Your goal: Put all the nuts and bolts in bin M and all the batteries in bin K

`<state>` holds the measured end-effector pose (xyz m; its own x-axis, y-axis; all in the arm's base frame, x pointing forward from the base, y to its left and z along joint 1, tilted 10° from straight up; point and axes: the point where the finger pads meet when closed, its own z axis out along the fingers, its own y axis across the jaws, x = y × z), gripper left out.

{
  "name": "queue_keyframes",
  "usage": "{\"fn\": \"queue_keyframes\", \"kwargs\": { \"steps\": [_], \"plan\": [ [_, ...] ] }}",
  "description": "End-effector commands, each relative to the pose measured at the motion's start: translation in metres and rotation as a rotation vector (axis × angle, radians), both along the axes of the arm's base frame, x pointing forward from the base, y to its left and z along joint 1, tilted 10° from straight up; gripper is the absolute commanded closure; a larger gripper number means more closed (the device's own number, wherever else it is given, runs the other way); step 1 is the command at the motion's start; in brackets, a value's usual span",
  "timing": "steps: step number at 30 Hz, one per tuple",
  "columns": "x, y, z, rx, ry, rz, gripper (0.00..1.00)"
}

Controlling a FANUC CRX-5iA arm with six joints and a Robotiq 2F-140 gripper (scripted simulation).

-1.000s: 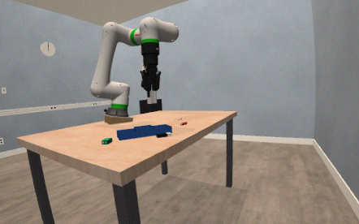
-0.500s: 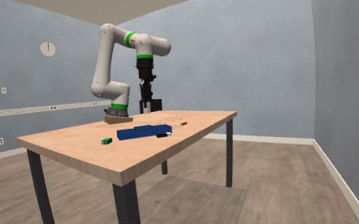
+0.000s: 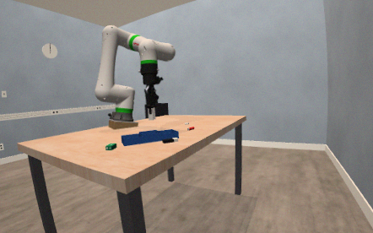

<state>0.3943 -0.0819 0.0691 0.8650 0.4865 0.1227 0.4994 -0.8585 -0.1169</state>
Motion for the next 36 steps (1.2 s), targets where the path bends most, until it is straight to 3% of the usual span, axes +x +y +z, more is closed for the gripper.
{"fn": "queue_keyframes", "kwargs": {
  "steps": [1,34,36],
  "plan": [
    [0.001,-0.0006,0.0001,0.0,0.0,0.0,0.74],
    [0.0026,-0.0015,0.0,0.0,0.0,0.0,0.74],
    [0.003,-0.0002,-0.0078,0.0,0.0,0.0,0.74]
  ]
}}
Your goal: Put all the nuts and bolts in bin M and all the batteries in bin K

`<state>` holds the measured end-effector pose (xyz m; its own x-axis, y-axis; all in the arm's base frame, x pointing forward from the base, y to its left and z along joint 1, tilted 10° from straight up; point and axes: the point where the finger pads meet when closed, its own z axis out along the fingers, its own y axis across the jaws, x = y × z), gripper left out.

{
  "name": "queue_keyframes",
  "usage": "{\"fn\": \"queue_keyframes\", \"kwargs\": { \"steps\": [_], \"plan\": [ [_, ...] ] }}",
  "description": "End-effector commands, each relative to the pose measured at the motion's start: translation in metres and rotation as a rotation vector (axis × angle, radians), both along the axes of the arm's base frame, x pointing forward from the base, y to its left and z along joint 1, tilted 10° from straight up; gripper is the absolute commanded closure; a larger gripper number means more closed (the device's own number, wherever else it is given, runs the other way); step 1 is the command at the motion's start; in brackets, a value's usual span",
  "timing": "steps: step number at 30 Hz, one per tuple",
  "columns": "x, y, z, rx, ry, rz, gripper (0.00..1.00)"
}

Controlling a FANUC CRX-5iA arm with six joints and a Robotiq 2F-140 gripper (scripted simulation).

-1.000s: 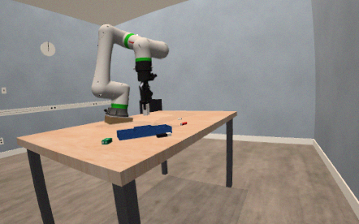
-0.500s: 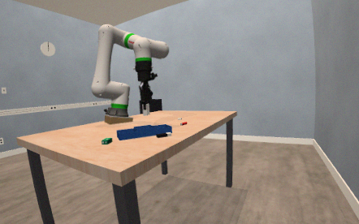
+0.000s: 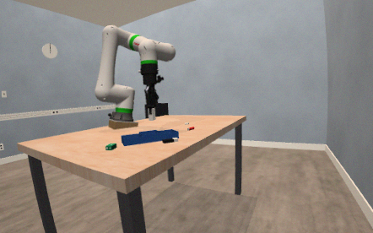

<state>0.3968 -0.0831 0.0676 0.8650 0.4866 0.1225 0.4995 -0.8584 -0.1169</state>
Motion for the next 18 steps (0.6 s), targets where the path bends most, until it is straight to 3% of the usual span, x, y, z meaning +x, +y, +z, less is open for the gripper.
{"fn": "queue_keyframes", "kwargs": {
  "steps": [1,15,18],
  "plan": [
    [0.001,0.002,-0.01,0.0,-0.001,0.0,0.74],
    [0.003,0.009,-0.058,0.0,-0.001,0.0,0.74],
    [0.003,0.01,-0.059,0.0,-0.001,0.0,0.74]
  ]
}}
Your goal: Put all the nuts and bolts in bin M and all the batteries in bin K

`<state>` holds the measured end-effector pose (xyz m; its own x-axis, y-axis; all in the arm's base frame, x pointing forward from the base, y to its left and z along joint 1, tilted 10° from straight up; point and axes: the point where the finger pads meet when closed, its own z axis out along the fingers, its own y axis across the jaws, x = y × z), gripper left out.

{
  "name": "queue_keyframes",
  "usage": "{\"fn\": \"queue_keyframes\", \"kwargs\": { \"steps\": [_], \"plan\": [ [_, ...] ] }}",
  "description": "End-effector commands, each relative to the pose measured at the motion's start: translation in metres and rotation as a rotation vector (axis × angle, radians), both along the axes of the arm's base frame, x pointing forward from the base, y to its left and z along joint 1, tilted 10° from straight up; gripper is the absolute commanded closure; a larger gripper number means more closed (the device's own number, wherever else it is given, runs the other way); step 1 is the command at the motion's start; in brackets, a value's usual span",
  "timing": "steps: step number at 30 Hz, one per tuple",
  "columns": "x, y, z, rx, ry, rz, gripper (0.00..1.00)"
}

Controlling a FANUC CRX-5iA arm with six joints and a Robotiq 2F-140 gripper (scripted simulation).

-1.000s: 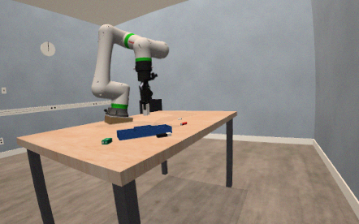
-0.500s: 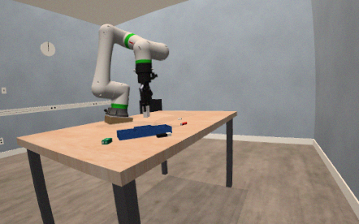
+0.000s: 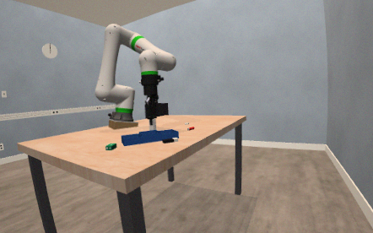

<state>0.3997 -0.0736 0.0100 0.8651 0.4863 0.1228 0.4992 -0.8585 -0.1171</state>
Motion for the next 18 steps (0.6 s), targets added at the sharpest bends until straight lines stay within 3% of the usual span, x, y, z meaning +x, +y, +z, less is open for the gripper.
{"fn": "queue_keyframes", "kwargs": {
  "steps": [1,18],
  "plan": [
    [0.001,0.0,-0.002,0.0,0.0,0.0,0.74],
    [0.001,0.002,-0.013,0.0,0.0,0.0,0.74]
  ]
}}
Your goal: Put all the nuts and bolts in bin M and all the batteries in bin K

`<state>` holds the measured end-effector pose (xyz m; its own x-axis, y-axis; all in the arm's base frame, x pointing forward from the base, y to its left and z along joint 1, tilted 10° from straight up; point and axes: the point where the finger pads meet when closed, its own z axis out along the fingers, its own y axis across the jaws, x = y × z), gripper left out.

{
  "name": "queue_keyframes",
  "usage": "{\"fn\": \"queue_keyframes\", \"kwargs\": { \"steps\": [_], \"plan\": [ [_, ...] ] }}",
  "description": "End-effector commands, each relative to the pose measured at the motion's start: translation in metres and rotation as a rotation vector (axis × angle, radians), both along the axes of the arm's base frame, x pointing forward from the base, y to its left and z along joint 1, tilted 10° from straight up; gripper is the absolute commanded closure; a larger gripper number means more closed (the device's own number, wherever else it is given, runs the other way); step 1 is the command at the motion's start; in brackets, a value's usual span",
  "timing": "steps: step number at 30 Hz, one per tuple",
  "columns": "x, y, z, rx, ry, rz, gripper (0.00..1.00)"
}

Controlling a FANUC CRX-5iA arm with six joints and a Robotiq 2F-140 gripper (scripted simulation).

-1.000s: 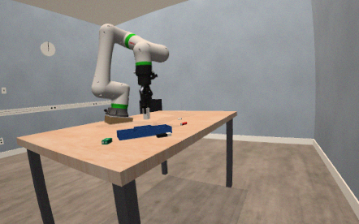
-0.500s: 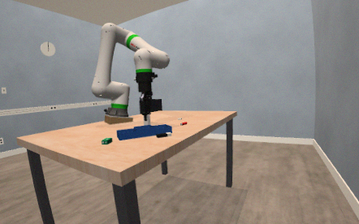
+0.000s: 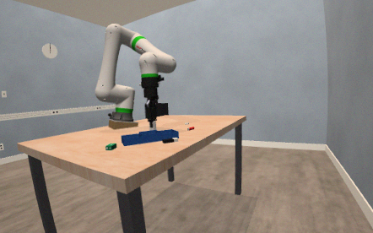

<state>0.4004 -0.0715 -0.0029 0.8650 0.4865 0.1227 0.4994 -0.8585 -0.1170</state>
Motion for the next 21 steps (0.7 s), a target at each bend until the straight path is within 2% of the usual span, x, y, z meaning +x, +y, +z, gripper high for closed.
{"fn": "queue_keyframes", "kwargs": {
  "steps": [1,5,6,21],
  "plan": [
    [0.0001,-0.0001,0.0001,0.0,0.0,0.0,0.74],
    [0.0001,-0.0001,0.0001,0.0,0.0,0.0,0.74],
    [0.0001,-0.0001,0.0001,0.0,0.0,0.0,0.85],
    [0.0001,-0.0001,0.0001,0.0,0.0,0.0,0.85]
  ]
}}
